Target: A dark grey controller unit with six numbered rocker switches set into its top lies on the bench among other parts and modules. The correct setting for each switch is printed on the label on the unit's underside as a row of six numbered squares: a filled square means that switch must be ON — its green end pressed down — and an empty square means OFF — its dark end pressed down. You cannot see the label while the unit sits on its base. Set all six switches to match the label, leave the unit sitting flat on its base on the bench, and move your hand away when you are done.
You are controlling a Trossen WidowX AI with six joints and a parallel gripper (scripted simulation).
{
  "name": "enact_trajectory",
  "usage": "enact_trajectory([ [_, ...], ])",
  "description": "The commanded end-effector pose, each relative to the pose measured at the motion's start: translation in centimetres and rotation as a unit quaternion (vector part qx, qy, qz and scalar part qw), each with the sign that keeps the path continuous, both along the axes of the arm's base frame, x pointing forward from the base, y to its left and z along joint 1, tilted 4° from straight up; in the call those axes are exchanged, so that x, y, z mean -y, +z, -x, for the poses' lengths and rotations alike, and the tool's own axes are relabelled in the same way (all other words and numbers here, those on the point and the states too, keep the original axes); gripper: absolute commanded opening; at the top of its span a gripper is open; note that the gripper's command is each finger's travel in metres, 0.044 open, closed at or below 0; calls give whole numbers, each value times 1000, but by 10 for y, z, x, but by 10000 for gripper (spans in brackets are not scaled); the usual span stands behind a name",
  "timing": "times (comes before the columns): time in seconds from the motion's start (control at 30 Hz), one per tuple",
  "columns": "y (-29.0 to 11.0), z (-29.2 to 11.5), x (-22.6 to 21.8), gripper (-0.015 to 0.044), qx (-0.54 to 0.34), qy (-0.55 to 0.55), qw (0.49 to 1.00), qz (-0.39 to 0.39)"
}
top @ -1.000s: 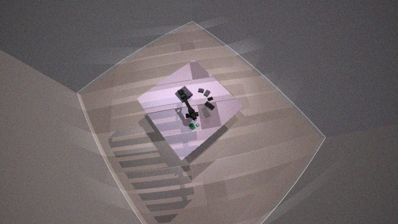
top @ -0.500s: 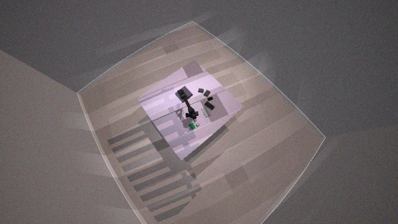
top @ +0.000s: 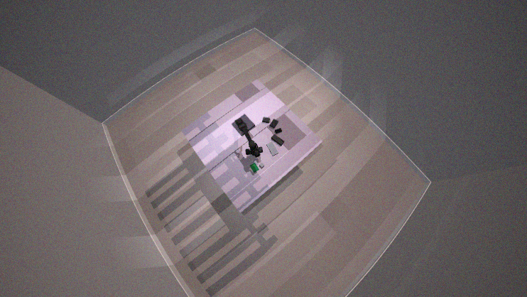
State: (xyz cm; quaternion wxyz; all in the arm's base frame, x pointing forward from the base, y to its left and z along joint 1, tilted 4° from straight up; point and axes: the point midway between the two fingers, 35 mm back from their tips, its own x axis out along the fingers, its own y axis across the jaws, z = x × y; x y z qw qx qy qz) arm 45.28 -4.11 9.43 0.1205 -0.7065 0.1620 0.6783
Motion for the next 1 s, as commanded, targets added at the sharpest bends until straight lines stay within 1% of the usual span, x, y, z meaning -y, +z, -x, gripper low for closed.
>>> enact_trajectory([
  [0.0,7,4,-2,335,2,-1,1000,0],
  [0.97,23,19,-10,335,1,-1,1000,0],
])
